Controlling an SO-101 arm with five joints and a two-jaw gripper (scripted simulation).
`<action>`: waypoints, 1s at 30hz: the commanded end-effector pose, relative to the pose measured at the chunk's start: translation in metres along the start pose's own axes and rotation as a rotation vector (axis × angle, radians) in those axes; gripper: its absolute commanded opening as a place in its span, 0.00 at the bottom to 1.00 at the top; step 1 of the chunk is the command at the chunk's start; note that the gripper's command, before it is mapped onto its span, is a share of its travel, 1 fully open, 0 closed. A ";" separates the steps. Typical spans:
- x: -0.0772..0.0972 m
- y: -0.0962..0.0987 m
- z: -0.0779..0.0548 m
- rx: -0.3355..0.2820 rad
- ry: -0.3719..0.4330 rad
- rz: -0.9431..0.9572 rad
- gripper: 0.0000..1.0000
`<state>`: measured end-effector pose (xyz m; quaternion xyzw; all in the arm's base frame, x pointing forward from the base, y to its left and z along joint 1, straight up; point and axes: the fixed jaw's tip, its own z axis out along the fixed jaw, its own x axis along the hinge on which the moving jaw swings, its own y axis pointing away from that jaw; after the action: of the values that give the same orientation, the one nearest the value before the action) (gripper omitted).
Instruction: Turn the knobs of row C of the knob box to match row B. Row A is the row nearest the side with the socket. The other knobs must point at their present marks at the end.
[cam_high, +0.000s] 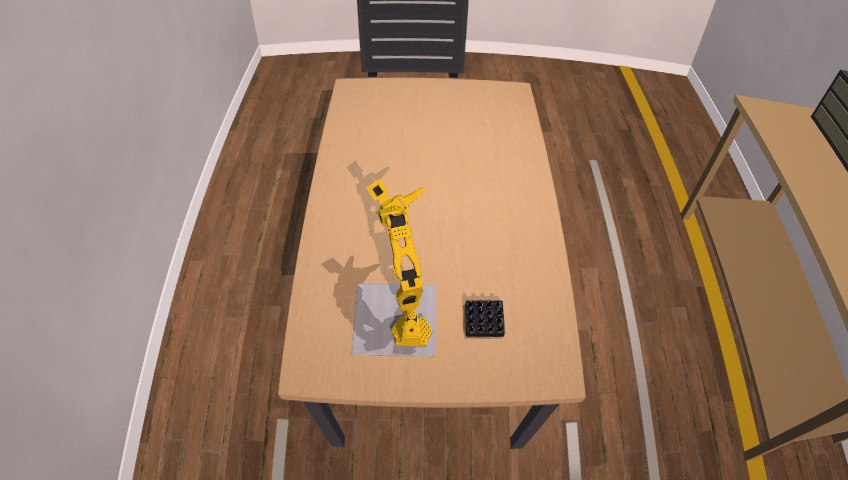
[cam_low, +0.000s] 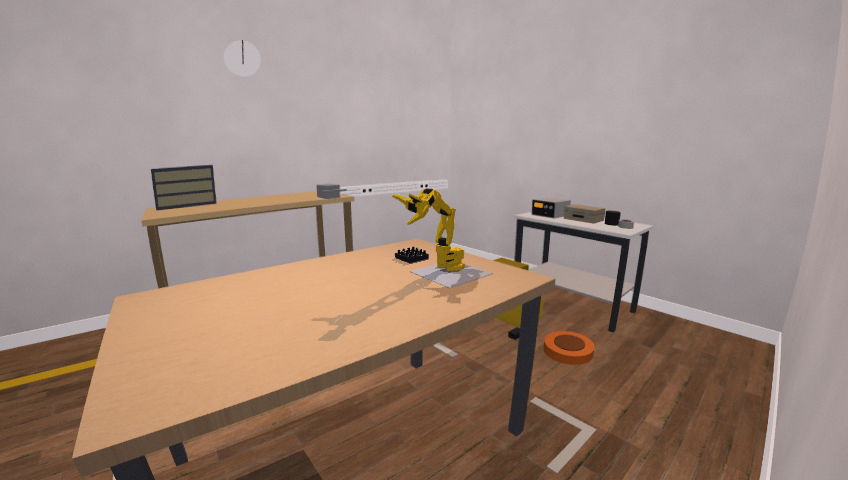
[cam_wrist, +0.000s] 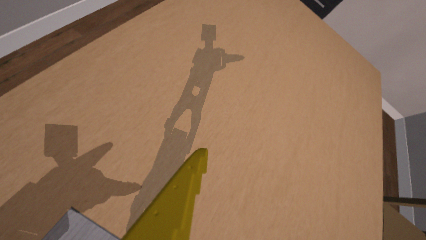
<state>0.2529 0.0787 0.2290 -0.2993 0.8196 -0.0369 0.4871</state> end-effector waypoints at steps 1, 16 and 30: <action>-0.001 0.000 -0.001 0.001 -0.004 0.001 1.00; -0.001 0.000 -0.001 0.001 -0.004 0.001 1.00; 0.051 0.023 -0.008 -0.091 0.200 0.001 0.40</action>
<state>0.2350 0.0736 0.2045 -0.3095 0.8477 -0.0326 0.4296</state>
